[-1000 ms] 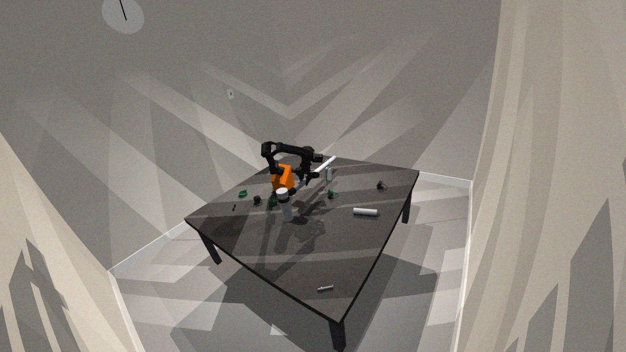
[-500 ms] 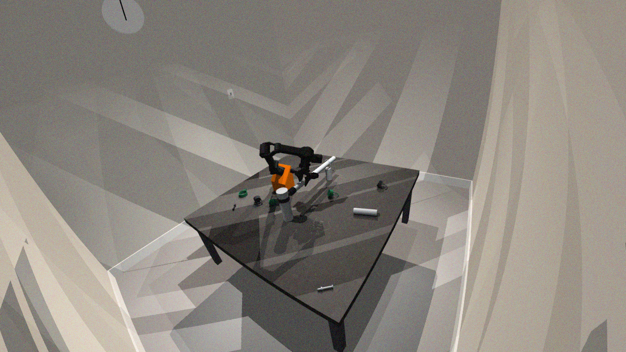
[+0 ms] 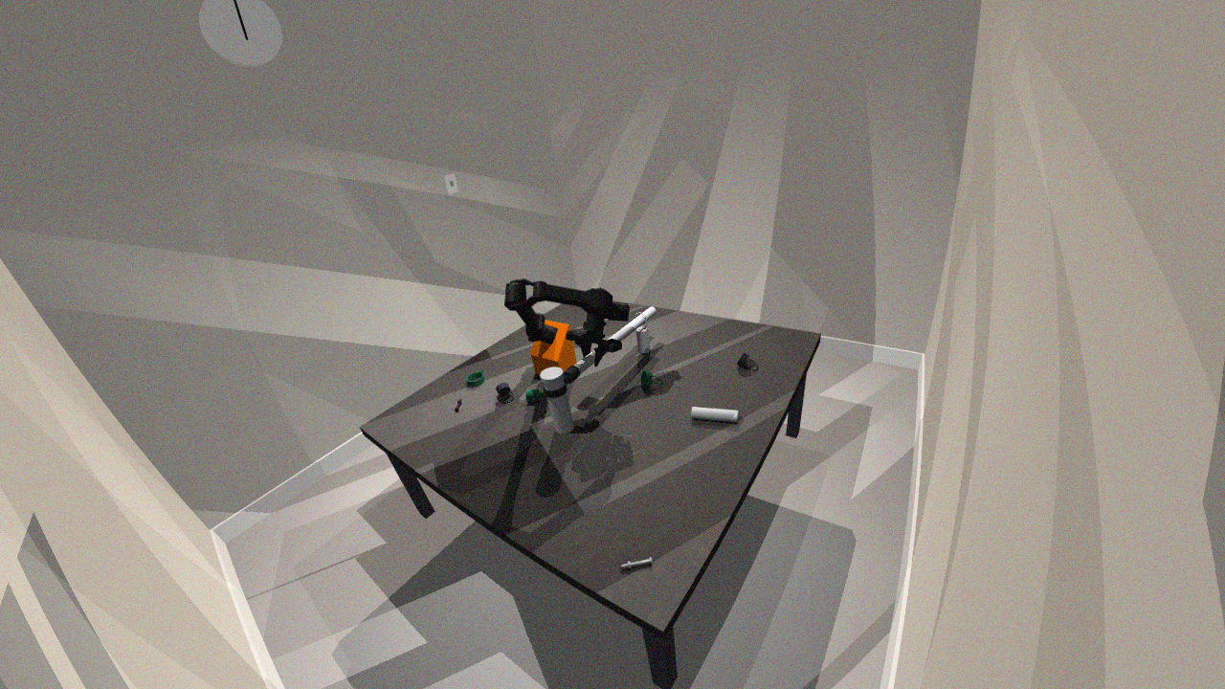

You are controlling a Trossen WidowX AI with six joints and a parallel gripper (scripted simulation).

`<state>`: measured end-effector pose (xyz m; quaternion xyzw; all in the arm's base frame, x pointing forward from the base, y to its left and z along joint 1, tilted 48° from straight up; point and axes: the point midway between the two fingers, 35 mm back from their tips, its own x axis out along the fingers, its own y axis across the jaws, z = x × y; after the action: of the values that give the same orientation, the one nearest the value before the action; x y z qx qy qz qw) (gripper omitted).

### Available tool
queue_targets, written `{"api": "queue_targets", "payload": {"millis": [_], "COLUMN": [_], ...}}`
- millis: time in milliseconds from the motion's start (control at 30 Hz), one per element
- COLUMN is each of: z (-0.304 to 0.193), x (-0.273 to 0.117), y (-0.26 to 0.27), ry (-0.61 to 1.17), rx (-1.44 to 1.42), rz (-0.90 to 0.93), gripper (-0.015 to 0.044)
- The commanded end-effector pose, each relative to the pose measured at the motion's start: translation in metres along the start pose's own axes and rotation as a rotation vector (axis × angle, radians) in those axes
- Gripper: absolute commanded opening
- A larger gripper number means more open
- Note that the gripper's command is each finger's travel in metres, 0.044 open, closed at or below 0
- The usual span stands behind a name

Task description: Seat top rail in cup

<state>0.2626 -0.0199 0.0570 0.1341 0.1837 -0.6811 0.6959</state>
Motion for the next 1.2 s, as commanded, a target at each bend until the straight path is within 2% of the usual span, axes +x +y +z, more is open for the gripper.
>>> {"api": "queue_targets", "payload": {"millis": [0, 167, 500, 733, 933, 1067, 1167], "z": [-0.001, -0.001, -0.001, -0.014, -0.028, -0.028, -0.029], "x": [-0.001, -0.001, -0.001, -0.022, -0.046, -0.046, -0.065], "y": [0.0, 0.0, 0.0, 0.0, -0.004, -0.004, -0.004], "ry": [-0.001, -0.001, 0.0, 0.006, 0.004, 0.003, 0.012], "rx": [0.002, 0.002, 0.001, -0.001, -0.001, -0.014, -0.049], "rz": [0.003, 0.003, 0.004, 0.003, 0.0, 0.006, 0.028], "gripper": [0.0, 0.0, 0.0263, 0.044, 0.044, 0.044, 0.044]}}
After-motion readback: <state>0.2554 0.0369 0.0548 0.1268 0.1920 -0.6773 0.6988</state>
